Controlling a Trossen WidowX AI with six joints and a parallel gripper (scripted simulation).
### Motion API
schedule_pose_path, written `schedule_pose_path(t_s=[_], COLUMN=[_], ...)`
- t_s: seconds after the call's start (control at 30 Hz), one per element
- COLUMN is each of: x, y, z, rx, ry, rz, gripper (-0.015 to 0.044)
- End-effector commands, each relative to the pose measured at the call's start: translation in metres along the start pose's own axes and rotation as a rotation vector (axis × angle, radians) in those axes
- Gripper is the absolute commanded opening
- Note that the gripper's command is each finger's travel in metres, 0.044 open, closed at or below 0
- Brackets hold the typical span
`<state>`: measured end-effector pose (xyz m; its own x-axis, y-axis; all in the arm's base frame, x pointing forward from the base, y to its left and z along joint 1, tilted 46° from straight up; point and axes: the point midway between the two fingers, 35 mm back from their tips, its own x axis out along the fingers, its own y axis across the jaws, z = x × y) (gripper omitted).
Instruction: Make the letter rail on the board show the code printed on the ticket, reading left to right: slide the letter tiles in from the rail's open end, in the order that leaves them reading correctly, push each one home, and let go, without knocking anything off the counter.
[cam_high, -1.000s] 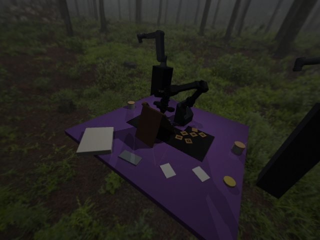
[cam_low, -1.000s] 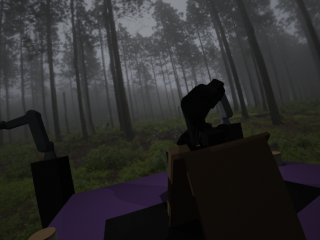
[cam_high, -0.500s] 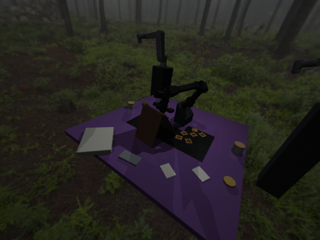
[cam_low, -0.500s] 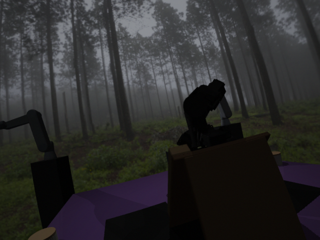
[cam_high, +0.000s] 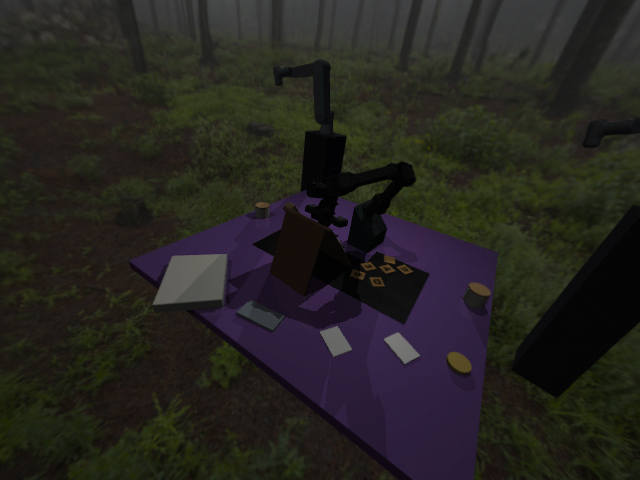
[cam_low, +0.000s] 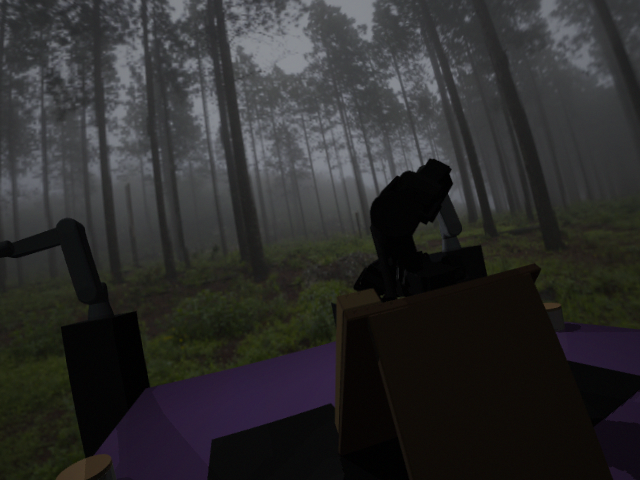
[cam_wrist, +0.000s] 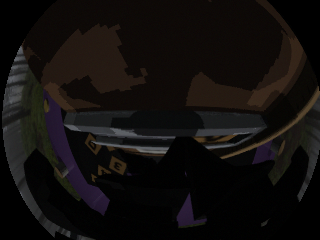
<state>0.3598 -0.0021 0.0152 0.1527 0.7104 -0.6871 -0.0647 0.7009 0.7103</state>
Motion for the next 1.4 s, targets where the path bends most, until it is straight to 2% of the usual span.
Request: schedule_pose_path(t_s=[0.0, 1.37], x=[0.0, 0.0], y=[-0.001, -0.014], z=[0.0, -0.001], rx=[0.002, 0.001], ry=[-0.003, -0.003], rz=[0.004, 0.003], gripper=[0.0, 0.0])
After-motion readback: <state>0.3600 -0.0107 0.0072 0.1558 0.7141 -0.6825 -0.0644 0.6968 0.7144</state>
